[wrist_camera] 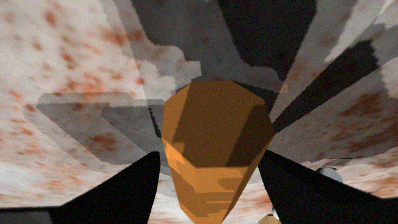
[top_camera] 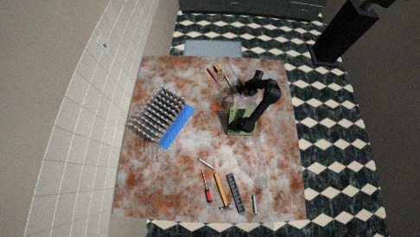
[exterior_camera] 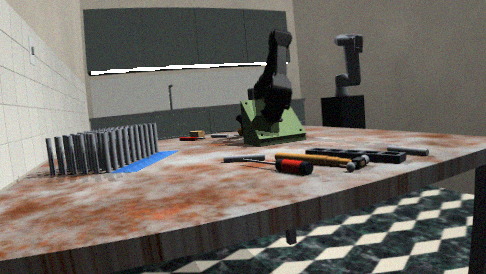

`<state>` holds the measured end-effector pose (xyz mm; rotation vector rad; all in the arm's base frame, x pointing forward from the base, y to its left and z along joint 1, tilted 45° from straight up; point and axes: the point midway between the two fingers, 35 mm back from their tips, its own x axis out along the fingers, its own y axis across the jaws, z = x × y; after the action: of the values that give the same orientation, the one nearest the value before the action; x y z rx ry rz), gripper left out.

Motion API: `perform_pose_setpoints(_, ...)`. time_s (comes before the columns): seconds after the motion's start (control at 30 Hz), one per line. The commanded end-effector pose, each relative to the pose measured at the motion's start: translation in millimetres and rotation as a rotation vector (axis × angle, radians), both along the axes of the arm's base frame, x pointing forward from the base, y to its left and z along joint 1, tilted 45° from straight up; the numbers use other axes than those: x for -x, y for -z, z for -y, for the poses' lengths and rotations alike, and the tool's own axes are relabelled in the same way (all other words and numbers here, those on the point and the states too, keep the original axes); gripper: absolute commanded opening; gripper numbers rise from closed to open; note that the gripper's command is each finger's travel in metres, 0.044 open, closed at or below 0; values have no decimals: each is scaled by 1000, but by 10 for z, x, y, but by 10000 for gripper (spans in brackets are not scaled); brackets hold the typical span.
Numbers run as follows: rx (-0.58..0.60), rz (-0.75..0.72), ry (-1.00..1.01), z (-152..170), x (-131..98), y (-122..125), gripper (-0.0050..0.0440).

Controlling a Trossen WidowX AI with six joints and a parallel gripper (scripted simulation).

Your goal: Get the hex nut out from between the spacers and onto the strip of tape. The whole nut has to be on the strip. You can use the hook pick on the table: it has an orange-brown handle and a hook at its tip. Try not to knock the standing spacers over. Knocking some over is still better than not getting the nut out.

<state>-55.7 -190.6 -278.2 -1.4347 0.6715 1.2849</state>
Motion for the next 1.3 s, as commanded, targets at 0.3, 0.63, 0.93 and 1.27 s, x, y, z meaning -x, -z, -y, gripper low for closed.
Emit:
perform_pose_setpoints(0.3, 33, -13, -4, 141, 63, -105, 280)
perform_pose_setpoints(0.63, 31, -13, -5, 173, 108, -261, 280)
perform_pose_setpoints(0.93, 30, -14, -5, 191, 138, -371, 280)
perform_pose_setpoints(1.27, 27, -13, -6, 199, 161, -484, 280)
